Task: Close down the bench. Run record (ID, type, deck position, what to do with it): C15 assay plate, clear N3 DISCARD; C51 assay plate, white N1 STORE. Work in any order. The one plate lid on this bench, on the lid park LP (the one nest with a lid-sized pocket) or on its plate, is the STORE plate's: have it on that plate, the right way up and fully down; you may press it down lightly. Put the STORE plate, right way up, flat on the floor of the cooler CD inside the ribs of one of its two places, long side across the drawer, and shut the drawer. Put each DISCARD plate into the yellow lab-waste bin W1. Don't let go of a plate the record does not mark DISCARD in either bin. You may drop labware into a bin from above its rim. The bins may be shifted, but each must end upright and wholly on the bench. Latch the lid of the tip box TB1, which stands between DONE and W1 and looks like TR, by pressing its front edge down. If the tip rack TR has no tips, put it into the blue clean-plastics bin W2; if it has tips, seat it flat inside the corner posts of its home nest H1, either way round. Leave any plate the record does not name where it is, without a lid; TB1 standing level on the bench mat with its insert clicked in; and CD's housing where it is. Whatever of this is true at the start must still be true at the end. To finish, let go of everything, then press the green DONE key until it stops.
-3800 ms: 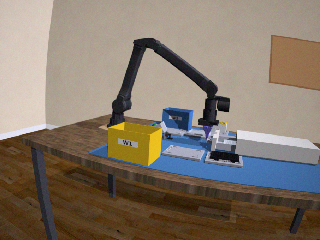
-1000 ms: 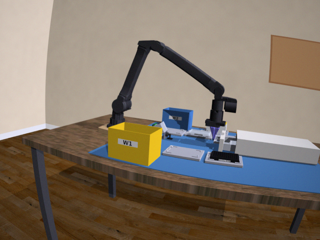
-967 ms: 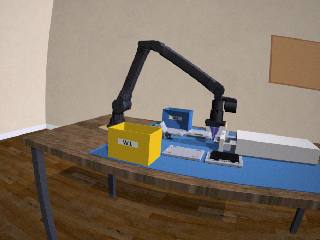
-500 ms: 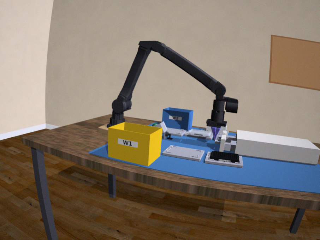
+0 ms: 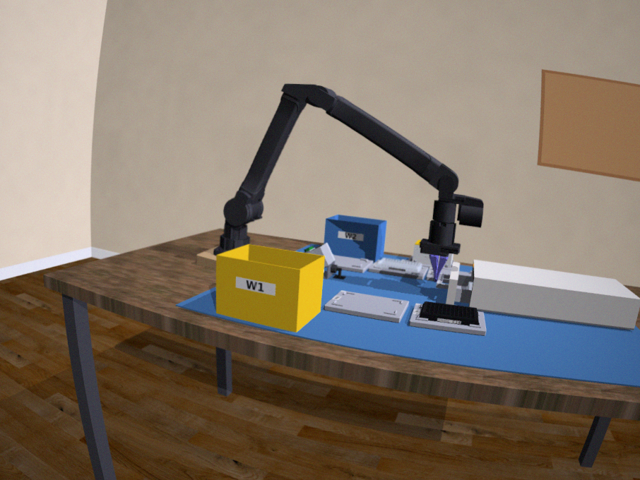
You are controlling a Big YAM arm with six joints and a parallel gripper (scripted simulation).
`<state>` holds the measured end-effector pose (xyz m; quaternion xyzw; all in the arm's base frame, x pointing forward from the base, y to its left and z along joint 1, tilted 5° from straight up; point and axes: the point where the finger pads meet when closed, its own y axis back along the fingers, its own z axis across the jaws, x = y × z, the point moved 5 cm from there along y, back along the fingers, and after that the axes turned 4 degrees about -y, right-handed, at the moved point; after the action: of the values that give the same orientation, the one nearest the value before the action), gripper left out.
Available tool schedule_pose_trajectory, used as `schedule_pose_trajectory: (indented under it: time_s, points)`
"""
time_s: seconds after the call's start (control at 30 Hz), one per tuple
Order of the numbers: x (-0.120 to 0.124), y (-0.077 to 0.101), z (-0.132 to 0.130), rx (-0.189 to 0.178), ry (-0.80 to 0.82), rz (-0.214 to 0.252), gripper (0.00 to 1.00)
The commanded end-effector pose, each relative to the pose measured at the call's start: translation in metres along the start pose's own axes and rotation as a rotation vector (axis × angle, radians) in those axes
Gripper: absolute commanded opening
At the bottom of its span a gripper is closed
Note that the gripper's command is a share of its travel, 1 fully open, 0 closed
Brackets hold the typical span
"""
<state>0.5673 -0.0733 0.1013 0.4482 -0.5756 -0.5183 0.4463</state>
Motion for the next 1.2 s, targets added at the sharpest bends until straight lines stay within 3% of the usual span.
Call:
schedule_pose_trajectory:
  time_s: [0.0,1.17]
  points:
    - [0.005,0.0133,-0.0282,0.052,-0.006,-0.007,0.0]
    - [0.0041,0.0136,-0.0365,0.063,-0.007,-0.008,0.0]
